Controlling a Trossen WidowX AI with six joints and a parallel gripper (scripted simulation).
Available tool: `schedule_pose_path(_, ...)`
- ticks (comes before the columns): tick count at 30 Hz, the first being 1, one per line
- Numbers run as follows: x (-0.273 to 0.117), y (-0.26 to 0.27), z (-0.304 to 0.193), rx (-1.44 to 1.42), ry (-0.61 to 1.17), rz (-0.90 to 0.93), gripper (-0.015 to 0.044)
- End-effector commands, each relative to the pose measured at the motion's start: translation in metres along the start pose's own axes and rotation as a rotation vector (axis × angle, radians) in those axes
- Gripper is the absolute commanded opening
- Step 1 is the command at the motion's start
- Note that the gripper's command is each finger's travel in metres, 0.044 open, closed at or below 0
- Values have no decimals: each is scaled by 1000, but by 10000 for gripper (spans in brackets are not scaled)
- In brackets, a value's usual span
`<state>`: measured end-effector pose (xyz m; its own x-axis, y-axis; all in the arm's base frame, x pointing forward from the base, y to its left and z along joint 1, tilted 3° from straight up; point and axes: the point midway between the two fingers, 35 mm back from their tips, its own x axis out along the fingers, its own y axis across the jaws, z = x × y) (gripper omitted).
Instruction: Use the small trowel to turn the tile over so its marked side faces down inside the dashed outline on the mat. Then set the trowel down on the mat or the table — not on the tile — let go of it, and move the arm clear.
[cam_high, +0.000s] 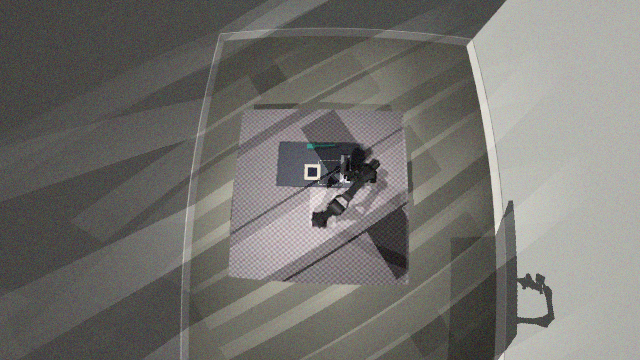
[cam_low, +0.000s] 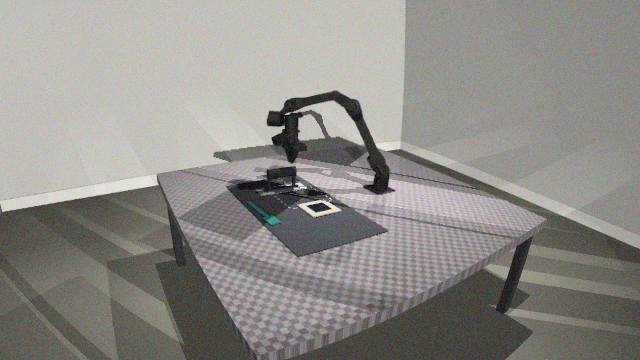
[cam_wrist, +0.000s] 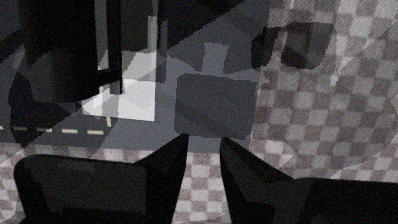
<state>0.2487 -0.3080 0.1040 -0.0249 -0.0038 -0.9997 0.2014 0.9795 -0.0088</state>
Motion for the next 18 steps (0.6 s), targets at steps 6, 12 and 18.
schedule_pose_path(6, 0, 0, 0, 0, 0, 0, 100)
schedule_pose_path(12, 0, 0, 0, 0, 0, 0, 0)
schedule_pose_path(18, 0, 0, 0, 0, 0, 0, 0)
